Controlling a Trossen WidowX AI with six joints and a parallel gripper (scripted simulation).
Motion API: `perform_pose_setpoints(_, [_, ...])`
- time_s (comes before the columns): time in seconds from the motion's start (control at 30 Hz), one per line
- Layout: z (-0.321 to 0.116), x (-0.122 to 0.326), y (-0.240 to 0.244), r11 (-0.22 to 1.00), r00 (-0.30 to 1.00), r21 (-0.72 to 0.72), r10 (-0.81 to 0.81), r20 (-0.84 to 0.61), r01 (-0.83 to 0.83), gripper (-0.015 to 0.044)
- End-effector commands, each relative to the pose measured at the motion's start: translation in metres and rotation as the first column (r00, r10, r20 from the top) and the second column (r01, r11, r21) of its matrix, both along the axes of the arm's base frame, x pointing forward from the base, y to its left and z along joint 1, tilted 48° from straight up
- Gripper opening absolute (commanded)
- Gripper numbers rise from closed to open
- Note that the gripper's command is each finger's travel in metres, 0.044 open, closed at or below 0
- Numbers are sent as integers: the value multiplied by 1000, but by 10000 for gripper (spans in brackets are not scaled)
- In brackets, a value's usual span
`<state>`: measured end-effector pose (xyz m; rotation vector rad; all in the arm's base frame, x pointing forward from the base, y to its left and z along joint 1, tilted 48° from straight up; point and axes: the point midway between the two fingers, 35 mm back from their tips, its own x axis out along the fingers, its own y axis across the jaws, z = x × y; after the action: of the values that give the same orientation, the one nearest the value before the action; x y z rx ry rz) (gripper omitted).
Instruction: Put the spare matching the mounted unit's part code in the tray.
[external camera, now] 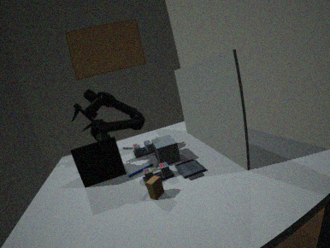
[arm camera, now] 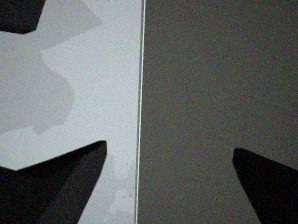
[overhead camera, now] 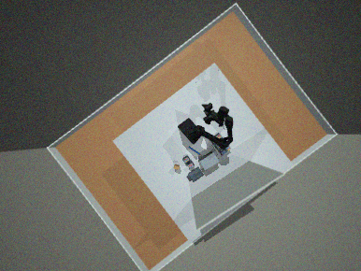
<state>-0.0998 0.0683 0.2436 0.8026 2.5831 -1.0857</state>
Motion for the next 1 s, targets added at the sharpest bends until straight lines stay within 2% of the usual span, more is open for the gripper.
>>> perform_pose_setpoints(0.0, [0,0,0,1000,1000,0,0,0,0,426])
perform_pose_setpoints(0.23, [0,-5,-6,999,999,-19,31,12,-30,440])
perform_pose_setpoints(0.47, [0,-40,-77,932,935,-224,321,152,-283,440])
perform_pose_setpoints(0.73, [-9,-38,-177,786,741,-439,589,322,-435,440])
perform_pose_setpoints(0.97, [-24,9,-261,689,487,-562,723,490,-458,440])
